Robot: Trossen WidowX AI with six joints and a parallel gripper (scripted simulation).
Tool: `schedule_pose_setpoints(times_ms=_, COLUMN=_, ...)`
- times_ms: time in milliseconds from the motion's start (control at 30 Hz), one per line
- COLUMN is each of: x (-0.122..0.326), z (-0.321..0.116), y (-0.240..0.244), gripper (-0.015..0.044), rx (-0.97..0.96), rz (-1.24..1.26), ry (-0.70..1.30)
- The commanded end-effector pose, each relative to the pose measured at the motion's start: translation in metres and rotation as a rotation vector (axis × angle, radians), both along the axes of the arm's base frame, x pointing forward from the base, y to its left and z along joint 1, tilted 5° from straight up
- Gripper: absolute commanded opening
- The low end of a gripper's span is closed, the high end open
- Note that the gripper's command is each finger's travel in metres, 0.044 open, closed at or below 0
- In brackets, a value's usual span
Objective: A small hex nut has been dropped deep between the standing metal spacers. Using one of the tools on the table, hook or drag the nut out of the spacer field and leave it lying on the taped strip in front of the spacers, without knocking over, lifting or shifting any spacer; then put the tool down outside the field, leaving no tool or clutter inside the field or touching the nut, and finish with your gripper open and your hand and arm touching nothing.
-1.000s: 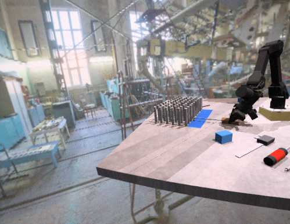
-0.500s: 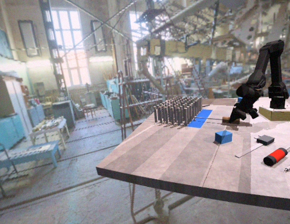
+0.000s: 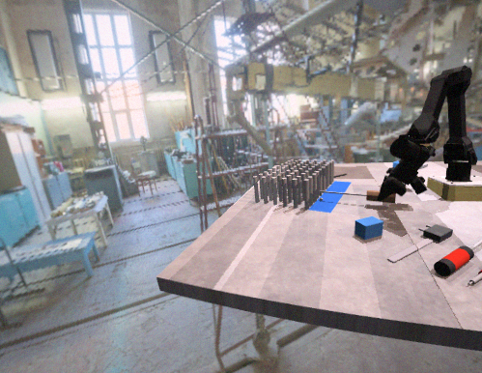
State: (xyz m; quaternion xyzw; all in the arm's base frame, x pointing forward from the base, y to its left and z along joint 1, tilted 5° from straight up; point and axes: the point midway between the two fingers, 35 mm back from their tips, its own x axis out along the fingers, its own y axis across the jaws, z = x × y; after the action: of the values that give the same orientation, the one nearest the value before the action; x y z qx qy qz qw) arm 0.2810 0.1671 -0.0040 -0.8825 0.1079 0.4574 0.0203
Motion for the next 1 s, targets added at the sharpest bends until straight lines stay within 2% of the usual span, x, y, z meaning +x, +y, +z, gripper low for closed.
schedule_pose_setpoints(times_ms=0, x=-0.005, z=0.005, y=0.003, gripper=0.0, rx=0.004, rz=-0.001, ry=-0.008)
schedule_pose_setpoints(times_ms=267, x=-0.037, z=0.009, y=0.008, gripper=0.0, rx=0.005, rz=0.0, ry=-0.005)
schedule_pose_setpoints(times_ms=433, x=-0.037, z=0.018, y=0.011, gripper=0.0, rx=0.005, rz=-0.001, ry=-0.006)
schedule_pose_setpoints(times_ms=967, x=-0.03, z=0.108, y=0.021, gripper=0.0, rx=0.006, rz=-0.002, ry=-0.007)
